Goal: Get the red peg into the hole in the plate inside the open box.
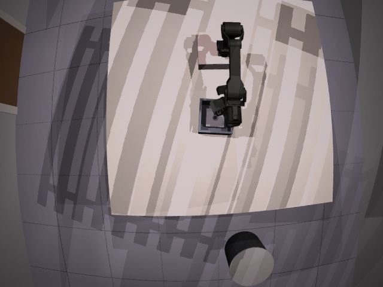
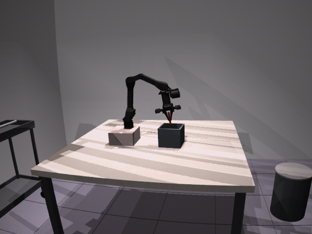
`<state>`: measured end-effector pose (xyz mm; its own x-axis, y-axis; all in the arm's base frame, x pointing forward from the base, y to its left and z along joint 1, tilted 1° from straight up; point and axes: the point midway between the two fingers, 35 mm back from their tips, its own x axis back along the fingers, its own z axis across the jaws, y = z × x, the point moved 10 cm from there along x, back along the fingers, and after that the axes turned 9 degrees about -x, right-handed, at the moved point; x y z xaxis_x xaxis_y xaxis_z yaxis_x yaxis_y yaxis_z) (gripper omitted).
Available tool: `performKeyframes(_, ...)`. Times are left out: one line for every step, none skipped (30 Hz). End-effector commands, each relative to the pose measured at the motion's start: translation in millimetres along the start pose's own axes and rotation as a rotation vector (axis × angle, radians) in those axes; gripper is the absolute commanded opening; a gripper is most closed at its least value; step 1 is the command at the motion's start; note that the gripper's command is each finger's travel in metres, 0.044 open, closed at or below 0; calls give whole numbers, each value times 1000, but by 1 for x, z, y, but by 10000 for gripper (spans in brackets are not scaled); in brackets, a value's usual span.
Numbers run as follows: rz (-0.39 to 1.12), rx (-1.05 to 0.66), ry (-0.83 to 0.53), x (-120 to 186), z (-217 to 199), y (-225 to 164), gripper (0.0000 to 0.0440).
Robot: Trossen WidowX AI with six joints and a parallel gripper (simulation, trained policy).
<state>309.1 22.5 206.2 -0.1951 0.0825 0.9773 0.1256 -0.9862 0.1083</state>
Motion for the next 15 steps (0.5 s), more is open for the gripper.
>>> performKeyframes(5,6,-12,-7,3,8,0)
performKeyframes(6,6,-16,-10,3,9,0)
performKeyframes(7,7,-20,-12,3,11,0)
performKeyframes(9,7,-24,-15,3,12,0)
performKeyframes(11,7,-28,-18,3,13,0)
performKeyframes(13,8,-32,-21,3,15,0)
performKeyframes(17,8,-36,-24,4,16,0)
performKeyframes(20,9,-39,-27,4,17,0)
performKeyframes(23,10,-42,-30,4,18,0)
performKeyframes(26,11,-45,-33,4,18,0)
performKeyframes(30,12,-48,-35,4,19,0)
performKeyframes(33,13,-50,-38,5,20,0)
performKeyframes(35,14,-51,-40,5,21,0)
performKeyframes(38,16,-52,-42,6,22,0)
performKeyframes(40,18,-52,-45,6,23,0)
